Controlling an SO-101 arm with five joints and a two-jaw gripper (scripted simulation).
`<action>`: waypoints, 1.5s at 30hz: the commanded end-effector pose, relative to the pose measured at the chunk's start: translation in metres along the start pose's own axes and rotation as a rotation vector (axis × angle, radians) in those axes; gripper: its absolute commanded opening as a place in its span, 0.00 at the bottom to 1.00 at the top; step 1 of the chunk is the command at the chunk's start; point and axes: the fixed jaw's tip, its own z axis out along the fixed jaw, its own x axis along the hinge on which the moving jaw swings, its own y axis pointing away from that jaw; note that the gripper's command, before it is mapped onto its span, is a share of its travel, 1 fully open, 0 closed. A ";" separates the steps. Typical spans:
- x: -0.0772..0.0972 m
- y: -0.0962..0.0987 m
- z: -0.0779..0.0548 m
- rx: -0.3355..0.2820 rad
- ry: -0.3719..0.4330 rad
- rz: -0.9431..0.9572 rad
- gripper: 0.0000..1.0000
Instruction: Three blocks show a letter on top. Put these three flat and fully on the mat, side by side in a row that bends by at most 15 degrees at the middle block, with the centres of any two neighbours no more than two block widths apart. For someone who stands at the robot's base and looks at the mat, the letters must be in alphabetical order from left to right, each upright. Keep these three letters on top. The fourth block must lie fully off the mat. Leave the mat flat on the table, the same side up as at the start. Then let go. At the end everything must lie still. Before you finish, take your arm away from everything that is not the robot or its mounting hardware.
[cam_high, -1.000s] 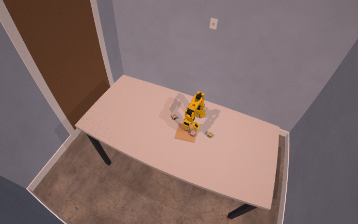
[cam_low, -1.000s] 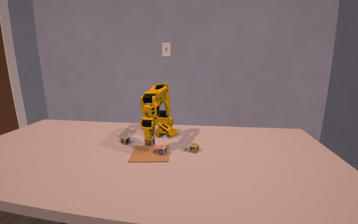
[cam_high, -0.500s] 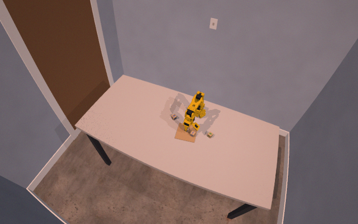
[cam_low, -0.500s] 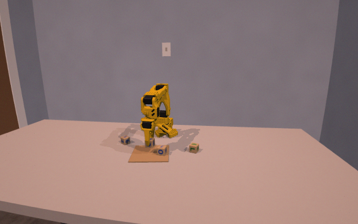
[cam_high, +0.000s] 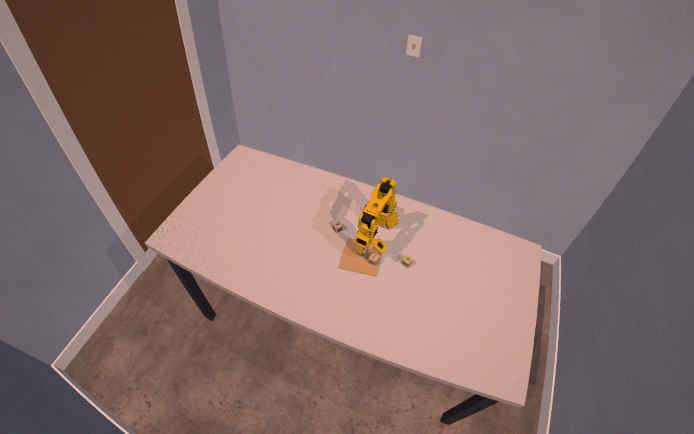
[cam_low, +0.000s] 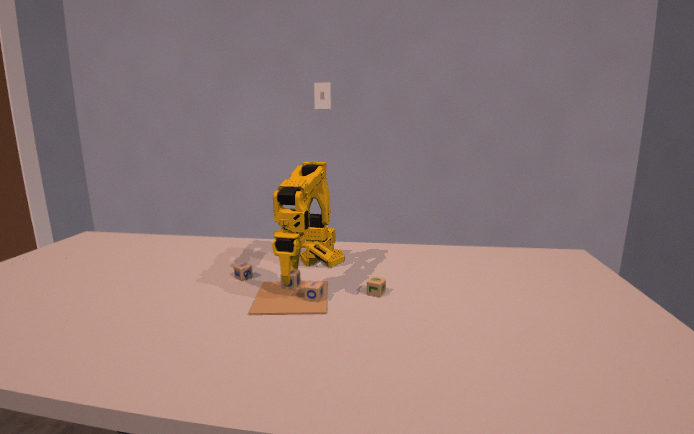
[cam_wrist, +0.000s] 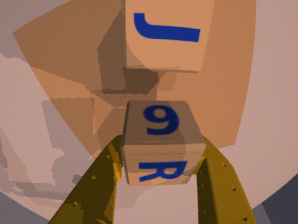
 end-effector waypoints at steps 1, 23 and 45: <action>0.001 -0.008 -0.007 0.068 -0.001 0.000 0.00; 0.000 -0.009 -0.001 0.068 -0.001 0.000 0.00; 0.000 -0.009 0.007 0.068 -0.001 0.000 0.00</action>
